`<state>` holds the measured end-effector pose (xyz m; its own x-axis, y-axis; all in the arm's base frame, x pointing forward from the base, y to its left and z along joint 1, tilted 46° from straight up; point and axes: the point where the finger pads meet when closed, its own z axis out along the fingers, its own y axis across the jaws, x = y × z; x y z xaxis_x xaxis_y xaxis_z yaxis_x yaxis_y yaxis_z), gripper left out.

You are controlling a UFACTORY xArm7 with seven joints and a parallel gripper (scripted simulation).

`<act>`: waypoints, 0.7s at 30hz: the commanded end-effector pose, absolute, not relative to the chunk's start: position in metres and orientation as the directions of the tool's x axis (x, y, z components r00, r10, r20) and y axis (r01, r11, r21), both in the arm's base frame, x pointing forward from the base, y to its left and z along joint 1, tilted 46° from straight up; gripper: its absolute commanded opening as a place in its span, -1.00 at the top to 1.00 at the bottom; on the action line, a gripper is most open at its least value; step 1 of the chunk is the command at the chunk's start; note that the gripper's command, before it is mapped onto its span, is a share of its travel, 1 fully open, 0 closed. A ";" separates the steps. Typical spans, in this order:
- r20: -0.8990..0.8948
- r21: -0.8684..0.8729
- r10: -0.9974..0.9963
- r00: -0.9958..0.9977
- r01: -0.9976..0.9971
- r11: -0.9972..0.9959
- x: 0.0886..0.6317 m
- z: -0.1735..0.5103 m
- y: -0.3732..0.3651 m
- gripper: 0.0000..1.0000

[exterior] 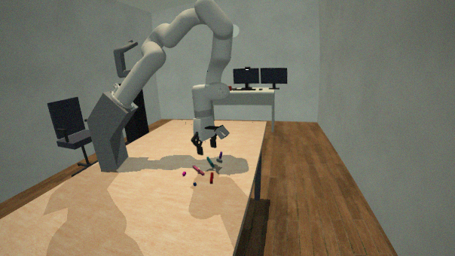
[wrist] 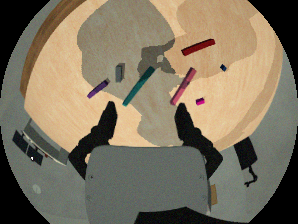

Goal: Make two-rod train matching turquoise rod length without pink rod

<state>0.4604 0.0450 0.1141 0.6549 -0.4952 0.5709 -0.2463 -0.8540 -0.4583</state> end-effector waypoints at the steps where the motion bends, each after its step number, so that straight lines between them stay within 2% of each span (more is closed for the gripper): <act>1: 0.463 -0.552 -0.621 0.632 -0.343 -0.760 0.460 0.114 0.045 -1.00; 14: 0.181 -0.697 -0.888 0.423 -0.581 -0.419 0.456 0.111 0.045 -1.00; 16: 0.181 -0.697 -0.888 0.423 -0.581 -0.419 0.456 0.111 0.045 -1.00; 18: 0.090 -0.715 -0.934 0.345 -0.631 -0.302 0.455 0.110 0.046 -1.00; 21: 0.034 -0.720 -0.955 0.295 -0.656 -0.228 0.455 0.110 0.046 -1.00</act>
<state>0.4556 0.0459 0.1100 0.3484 -0.9255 0.1487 -0.6076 -0.3438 -0.7160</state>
